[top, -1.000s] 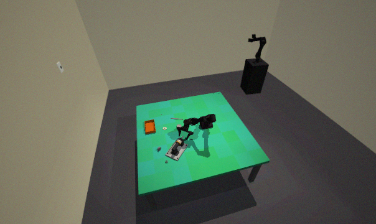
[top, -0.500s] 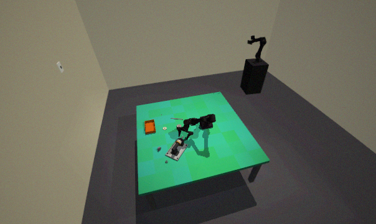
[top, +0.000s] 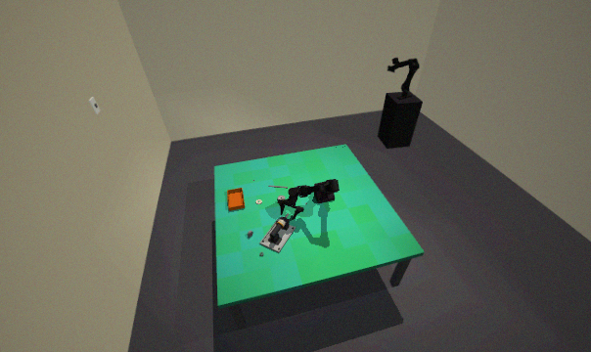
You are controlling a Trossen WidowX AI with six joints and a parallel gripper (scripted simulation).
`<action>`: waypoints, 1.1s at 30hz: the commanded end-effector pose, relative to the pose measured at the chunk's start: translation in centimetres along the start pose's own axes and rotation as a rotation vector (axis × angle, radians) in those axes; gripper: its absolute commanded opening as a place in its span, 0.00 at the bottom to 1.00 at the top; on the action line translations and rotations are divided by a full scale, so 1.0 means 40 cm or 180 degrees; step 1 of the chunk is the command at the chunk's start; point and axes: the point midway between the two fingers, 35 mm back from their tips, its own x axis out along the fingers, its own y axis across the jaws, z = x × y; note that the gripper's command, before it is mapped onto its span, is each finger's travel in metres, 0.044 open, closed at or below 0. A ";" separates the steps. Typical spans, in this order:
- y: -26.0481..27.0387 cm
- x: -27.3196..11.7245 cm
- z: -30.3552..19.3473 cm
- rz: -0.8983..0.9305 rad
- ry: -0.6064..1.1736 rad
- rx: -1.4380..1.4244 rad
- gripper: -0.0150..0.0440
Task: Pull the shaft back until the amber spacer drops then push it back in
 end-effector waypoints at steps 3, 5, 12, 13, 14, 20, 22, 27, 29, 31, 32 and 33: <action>-0.002 0.001 0.001 -0.0010 -0.0005 0.0010 1.00; -0.002 0.004 0.001 -0.0010 -0.0004 0.0009 1.00; -0.002 0.028 0.002 -0.0010 -0.0005 0.0009 1.00; -0.002 0.032 0.002 -0.0010 -0.0006 0.0009 1.00; -0.002 0.036 0.002 -0.0009 -0.0006 0.0009 1.00; -0.001 0.046 0.002 -0.0009 -0.0008 0.0010 1.00; -0.001 0.046 0.002 -0.0009 -0.0008 0.0010 1.00; -0.001 0.046 0.002 -0.0009 -0.0008 0.0010 1.00; -0.001 0.046 0.002 -0.0009 -0.0008 0.0010 1.00; -0.001 0.046 0.002 -0.0009 -0.0008 0.0010 1.00; -0.001 0.046 0.002 -0.0009 -0.0008 0.0010 1.00; -0.001 0.046 0.002 -0.0009 -0.0008 0.0010 1.00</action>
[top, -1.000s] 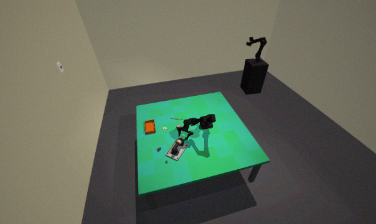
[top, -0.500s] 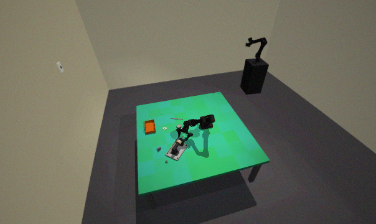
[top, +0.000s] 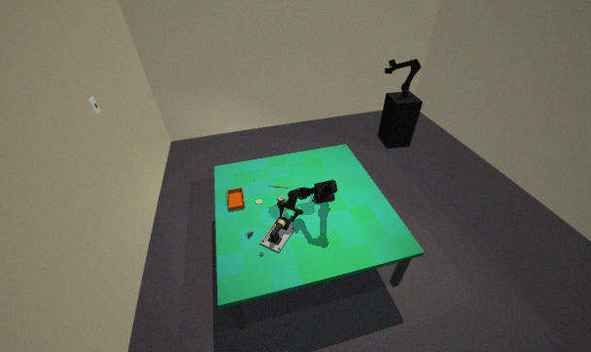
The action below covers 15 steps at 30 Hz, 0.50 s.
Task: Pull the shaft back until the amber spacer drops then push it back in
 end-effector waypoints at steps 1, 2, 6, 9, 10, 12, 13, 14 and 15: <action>-0.002 0.001 0.002 -0.0010 -0.0007 0.0008 1.00; -0.002 0.001 0.002 -0.0010 -0.0007 0.0008 1.00; -0.002 0.001 0.002 -0.0010 -0.0007 0.0008 1.00; -0.002 0.001 0.002 -0.0010 -0.0007 0.0008 1.00; -0.004 0.001 0.004 -0.0010 -0.0007 0.0008 1.00; -0.007 0.002 0.006 -0.0010 -0.0007 0.0008 1.00; -0.007 0.002 0.006 -0.0010 -0.0007 0.0008 1.00; -0.003 0.000 0.002 -0.0004 -0.0004 -0.0003 0.96; -0.003 0.000 0.002 -0.0004 -0.0004 -0.0003 0.91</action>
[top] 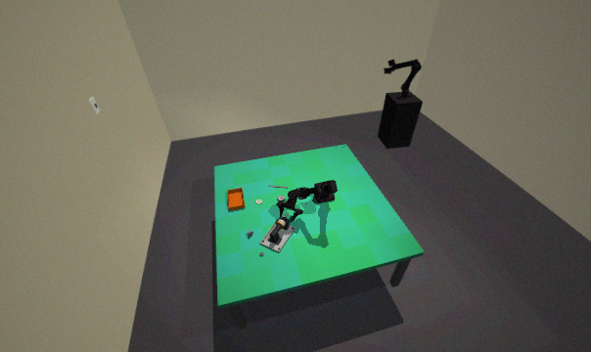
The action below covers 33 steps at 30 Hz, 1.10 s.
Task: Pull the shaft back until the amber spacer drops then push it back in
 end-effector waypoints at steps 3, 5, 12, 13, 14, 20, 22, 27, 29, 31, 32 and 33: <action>0.000 0.000 0.000 0.0000 0.0000 0.0000 0.78; 0.000 0.000 0.000 0.0000 0.0000 0.0000 0.69; 0.000 0.000 0.000 0.0000 0.0000 0.0000 0.38; 0.000 0.000 0.000 0.0000 0.0000 0.0000 0.33; 0.000 0.000 0.000 0.0000 0.0000 0.0000 0.32; 0.000 0.000 0.000 0.0000 0.0000 0.0000 0.25; 0.000 -0.001 -0.001 -0.0003 -0.0001 0.0005 0.25; 0.000 -0.008 -0.008 -0.0006 -0.0001 0.0011 0.25; 0.000 -0.011 -0.011 -0.0006 -0.0001 0.0011 0.25; 0.000 -0.014 -0.014 -0.0006 -0.0001 0.0011 0.25; 0.000 -0.015 -0.015 -0.0006 -0.0001 0.0011 0.25; 0.000 -0.016 -0.017 -0.0006 -0.0001 0.0012 0.25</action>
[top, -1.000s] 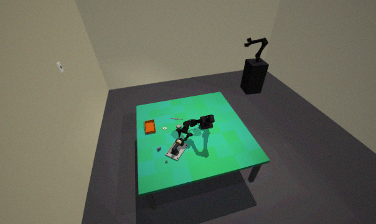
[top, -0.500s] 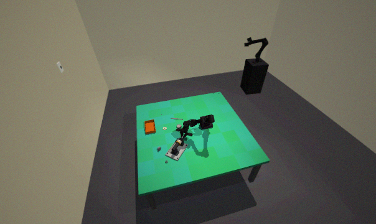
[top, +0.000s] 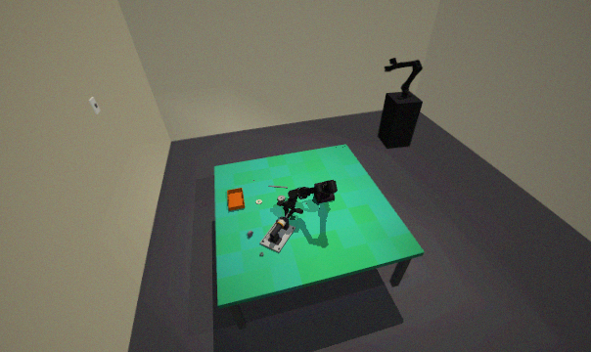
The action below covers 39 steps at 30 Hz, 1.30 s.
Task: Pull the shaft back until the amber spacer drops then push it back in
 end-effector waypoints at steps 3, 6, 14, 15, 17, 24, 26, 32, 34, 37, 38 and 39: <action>0.001 -0.011 -0.013 -0.0002 0.0004 0.0001 0.25; 0.001 -0.015 -0.017 -0.0002 0.0005 0.0001 0.25; 0.001 -0.015 -0.017 -0.0002 0.0005 0.0001 0.25; 0.001 -0.015 -0.017 -0.0002 0.0005 0.0001 0.25; 0.001 -0.016 -0.018 -0.0002 0.0005 0.0001 0.25; 0.001 -0.017 -0.019 -0.0002 0.0005 0.0001 0.25; 0.001 -0.018 -0.019 -0.0002 0.0005 0.0001 0.25; 0.001 -0.019 -0.021 -0.0002 0.0005 0.0001 0.25; 0.001 -0.019 -0.021 -0.0002 0.0005 0.0001 0.25; 0.001 -0.020 -0.022 -0.0002 0.0005 0.0001 0.25; 0.001 -0.020 -0.022 -0.0002 0.0005 0.0001 0.25; 0.001 -0.020 -0.022 -0.0002 0.0005 0.0001 0.25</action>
